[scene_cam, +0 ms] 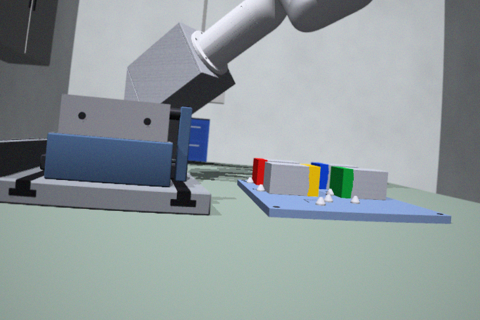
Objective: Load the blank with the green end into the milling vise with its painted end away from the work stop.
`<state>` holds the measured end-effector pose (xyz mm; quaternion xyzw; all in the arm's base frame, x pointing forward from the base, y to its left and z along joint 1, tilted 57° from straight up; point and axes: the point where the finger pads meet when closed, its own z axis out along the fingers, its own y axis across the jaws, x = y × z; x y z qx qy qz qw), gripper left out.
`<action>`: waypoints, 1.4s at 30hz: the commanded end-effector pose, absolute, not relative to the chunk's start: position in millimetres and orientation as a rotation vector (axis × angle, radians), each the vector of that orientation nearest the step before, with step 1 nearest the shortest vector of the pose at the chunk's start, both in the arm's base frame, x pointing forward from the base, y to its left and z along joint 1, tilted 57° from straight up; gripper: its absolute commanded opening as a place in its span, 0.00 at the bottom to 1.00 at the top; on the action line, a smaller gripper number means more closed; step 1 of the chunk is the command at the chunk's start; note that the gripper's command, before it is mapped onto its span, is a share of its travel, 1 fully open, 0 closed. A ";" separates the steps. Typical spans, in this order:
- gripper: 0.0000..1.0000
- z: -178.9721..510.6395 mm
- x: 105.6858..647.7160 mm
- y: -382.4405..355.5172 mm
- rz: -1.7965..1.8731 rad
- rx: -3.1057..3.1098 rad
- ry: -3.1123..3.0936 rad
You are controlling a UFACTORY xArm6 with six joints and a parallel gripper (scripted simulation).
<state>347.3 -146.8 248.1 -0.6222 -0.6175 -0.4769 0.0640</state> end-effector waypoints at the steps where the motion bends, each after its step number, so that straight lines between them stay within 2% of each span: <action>1: 1.00 254.4 344.8 -140.8 -1.440 -1.885 -1.865; 42: 1.00 321.3 317.6 -52.6 -1.440 -1.883 -1.865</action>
